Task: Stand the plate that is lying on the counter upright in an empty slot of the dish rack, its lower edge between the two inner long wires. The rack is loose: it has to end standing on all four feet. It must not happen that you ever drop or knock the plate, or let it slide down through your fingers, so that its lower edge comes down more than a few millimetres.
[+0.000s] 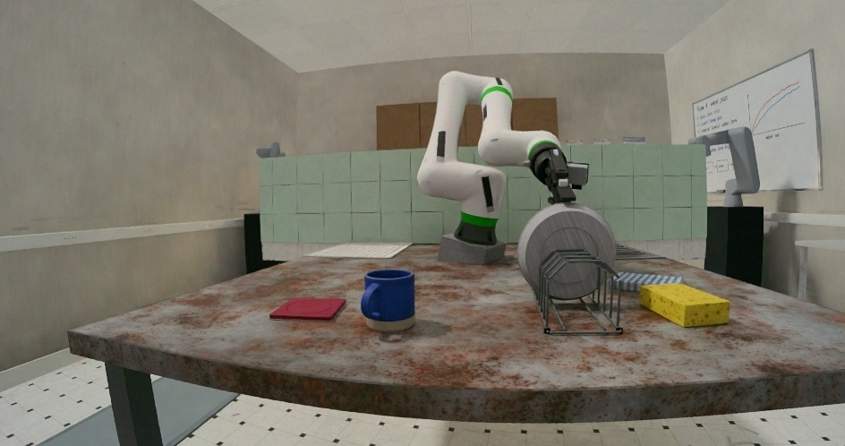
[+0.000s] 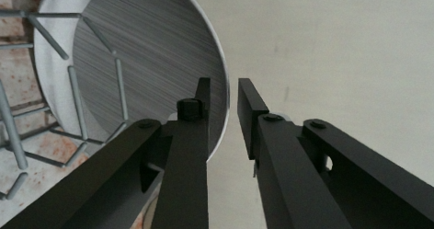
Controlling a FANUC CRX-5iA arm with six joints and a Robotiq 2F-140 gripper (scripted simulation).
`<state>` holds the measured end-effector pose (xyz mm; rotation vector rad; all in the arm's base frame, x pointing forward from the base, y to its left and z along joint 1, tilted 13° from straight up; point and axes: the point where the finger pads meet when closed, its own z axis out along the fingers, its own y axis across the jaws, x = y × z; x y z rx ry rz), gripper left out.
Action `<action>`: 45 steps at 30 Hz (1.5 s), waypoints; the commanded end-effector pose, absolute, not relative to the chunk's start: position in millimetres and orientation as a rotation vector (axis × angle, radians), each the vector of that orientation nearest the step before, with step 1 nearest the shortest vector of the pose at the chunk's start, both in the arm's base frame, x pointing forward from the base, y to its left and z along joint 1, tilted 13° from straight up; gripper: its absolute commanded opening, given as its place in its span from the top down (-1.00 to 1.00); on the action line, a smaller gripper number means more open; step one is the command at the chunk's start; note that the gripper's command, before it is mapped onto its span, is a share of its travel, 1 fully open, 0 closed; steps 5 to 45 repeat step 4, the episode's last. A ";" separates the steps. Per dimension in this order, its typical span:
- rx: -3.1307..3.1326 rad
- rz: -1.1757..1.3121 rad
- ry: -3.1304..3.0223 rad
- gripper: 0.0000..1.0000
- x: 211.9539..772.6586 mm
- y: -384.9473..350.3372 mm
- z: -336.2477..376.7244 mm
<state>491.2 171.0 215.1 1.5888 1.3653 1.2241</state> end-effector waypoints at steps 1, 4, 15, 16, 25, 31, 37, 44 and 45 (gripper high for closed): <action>1.588 1.225 1.364 0.55 491.5 170.9 215.8; 1.588 1.225 1.364 0.55 491.5 170.9 215.8; 1.588 1.225 1.364 0.55 491.5 170.9 215.8; 1.588 1.225 1.364 0.55 491.5 170.9 215.8; 1.588 1.225 1.364 0.55 491.5 170.9 215.8; 1.588 1.225 1.364 0.55 491.5 170.9 215.8; 1.588 1.225 1.364 0.55 491.5 170.9 215.8; 1.588 1.225 1.364 0.55 491.5 170.9 215.8; 1.588 1.225 1.364 0.55 491.5 170.9 215.8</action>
